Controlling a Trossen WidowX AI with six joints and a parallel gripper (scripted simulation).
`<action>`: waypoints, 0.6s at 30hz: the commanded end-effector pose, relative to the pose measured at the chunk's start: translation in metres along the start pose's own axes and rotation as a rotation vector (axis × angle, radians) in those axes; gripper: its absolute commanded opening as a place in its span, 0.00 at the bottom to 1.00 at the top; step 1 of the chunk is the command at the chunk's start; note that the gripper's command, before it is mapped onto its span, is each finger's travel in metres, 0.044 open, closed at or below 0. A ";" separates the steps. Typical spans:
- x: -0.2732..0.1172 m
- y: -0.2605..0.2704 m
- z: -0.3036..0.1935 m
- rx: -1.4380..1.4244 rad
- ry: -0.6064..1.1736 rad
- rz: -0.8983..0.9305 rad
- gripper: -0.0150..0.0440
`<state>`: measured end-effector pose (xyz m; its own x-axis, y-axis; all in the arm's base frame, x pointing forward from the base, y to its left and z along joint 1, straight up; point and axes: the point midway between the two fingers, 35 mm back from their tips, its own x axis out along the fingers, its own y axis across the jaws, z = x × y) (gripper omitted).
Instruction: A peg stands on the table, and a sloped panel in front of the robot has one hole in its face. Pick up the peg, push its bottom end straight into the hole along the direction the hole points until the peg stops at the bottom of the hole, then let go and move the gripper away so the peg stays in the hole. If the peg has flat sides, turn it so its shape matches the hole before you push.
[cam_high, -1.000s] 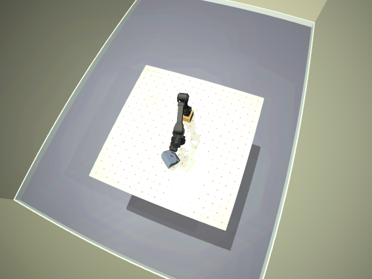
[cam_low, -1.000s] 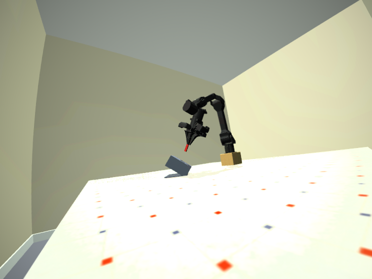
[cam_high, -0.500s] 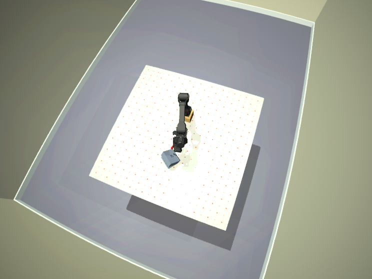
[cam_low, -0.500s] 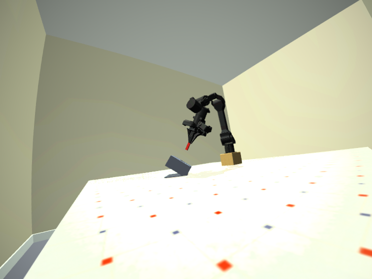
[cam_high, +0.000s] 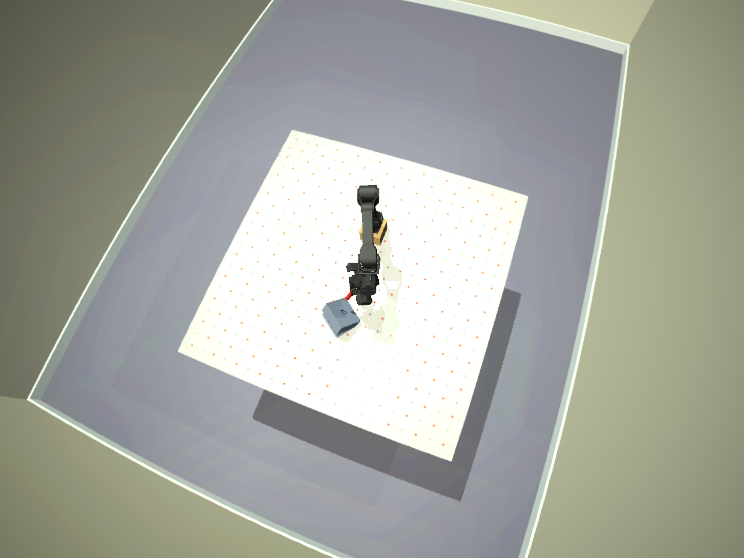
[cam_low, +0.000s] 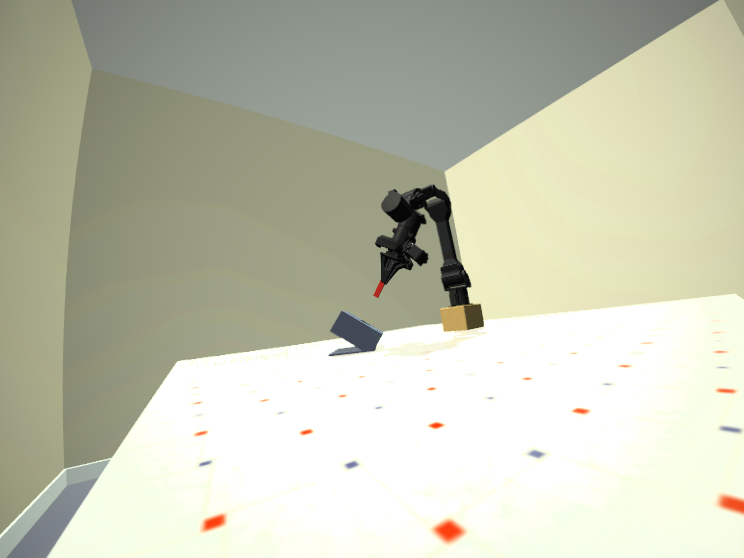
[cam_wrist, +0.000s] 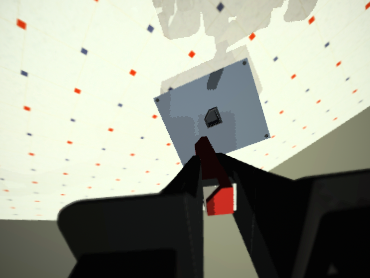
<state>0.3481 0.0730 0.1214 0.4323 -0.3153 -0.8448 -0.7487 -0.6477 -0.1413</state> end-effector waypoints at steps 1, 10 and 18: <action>-0.002 -0.002 0.005 -0.069 0.014 -0.007 0.25; -0.001 -0.007 0.008 -0.137 0.026 -0.021 0.25; 0.014 -0.012 0.010 -0.184 0.035 -0.030 0.25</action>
<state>0.3568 0.0855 0.1166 0.4797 -0.3047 -0.8228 -0.6464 -0.7569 -0.0966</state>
